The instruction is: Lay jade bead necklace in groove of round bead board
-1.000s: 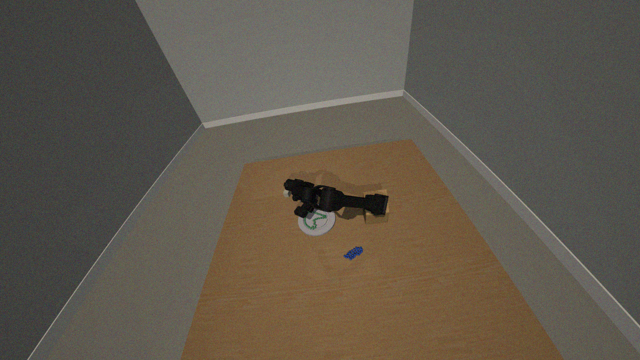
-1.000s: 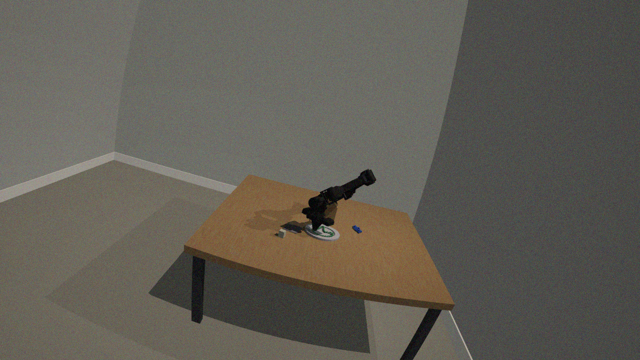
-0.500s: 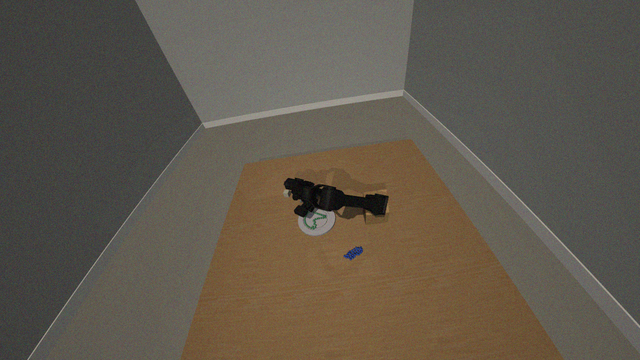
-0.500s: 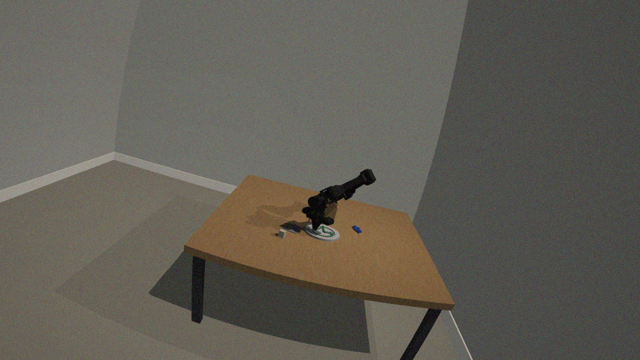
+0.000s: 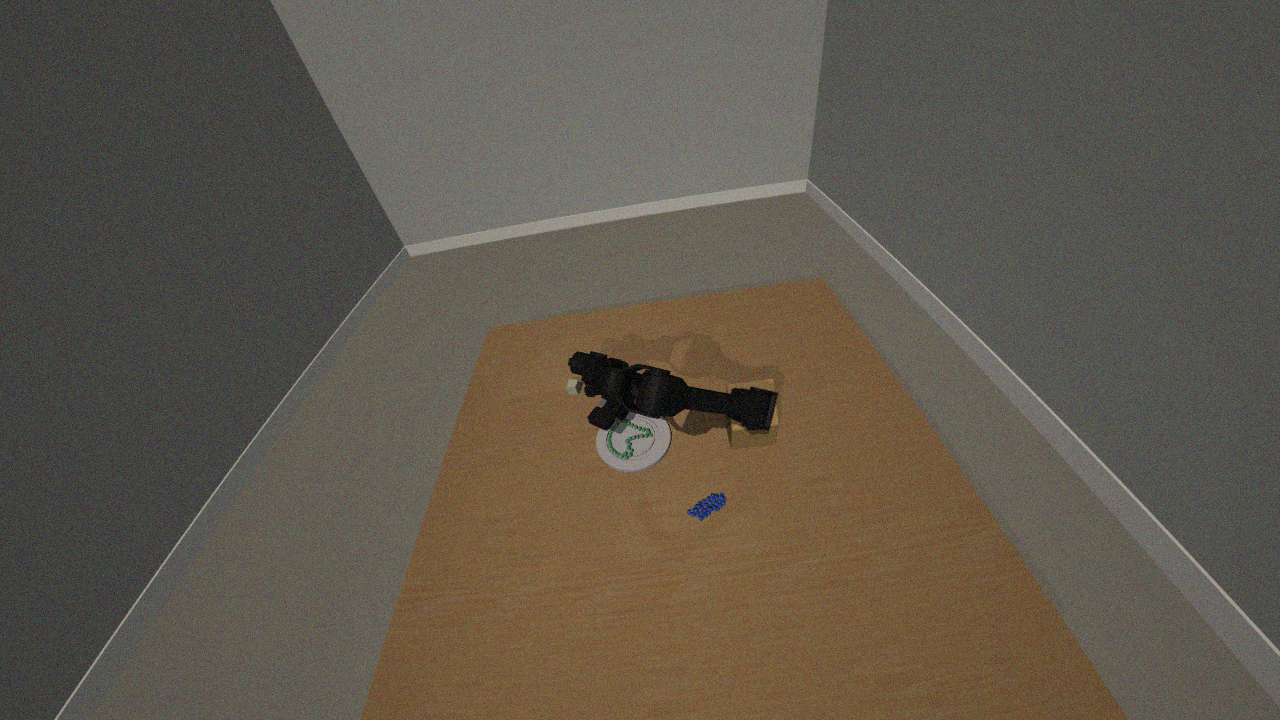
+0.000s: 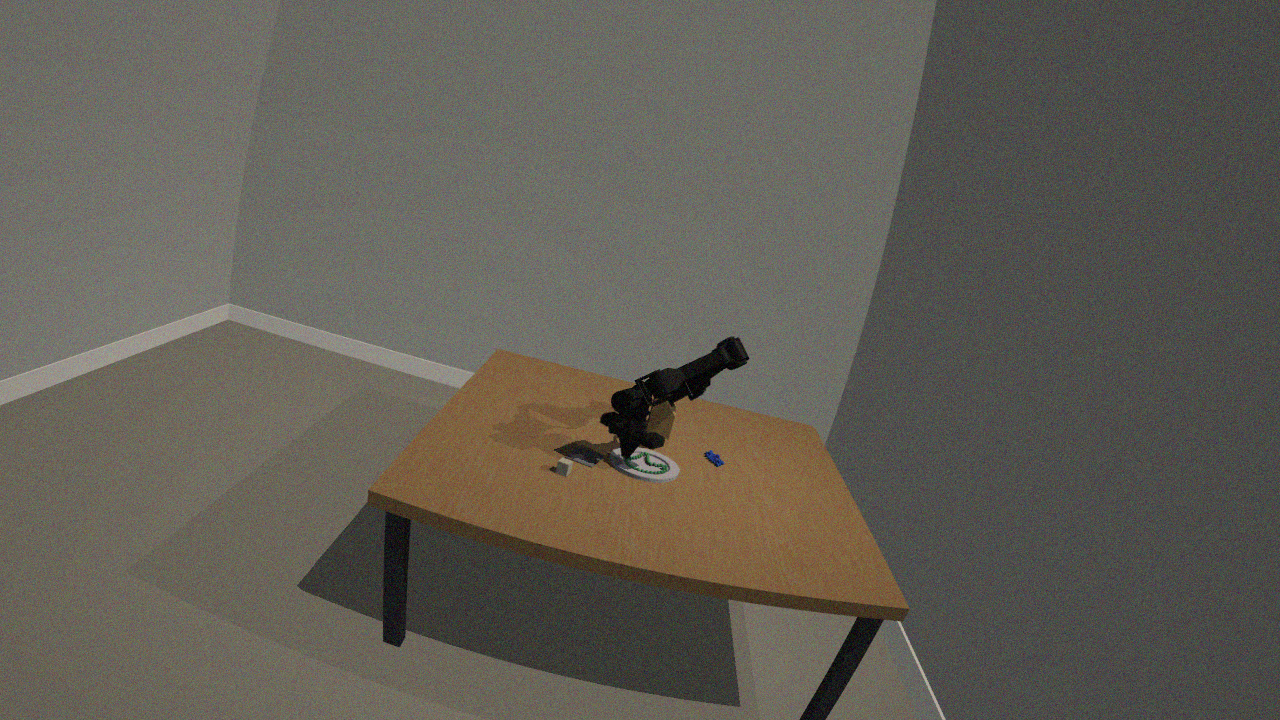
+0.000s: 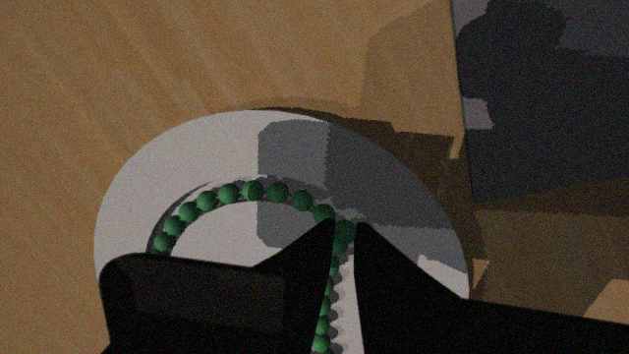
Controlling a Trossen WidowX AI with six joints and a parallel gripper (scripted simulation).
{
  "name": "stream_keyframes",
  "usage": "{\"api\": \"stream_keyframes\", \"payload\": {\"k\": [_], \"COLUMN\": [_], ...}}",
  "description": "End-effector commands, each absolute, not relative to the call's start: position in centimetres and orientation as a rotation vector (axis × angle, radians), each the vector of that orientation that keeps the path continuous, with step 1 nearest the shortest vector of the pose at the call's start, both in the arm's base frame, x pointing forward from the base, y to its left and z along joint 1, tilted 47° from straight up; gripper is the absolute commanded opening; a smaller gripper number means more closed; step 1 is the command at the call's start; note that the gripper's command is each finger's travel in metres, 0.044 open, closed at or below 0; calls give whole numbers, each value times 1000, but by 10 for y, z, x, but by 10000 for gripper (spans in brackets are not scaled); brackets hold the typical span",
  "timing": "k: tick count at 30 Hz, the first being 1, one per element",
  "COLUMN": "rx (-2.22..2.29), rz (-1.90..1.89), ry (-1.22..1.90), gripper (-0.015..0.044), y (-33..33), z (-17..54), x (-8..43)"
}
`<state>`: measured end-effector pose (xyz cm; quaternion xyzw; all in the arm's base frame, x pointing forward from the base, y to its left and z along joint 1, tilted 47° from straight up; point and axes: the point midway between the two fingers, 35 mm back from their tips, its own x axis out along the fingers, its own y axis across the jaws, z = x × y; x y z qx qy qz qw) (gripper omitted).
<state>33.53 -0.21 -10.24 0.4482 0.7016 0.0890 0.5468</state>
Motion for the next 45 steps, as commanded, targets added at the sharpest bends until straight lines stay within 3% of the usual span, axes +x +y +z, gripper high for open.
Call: {"api": "stream_keyframes", "payload": {"k": [1, 5, 22, 43, 45], "rx": [1060, 1061, 1059, 1060, 1079], "rz": [210, 210, 212, 210, 189], "ry": [1667, 1667, 1667, 1667, 1673], "gripper": [0, 0, 440, 440, 388], "y": [1, 3, 0, -2, -5], "z": [-108, -109, -105, -103, -99], "x": [334, 334, 335, 335, 334]}}
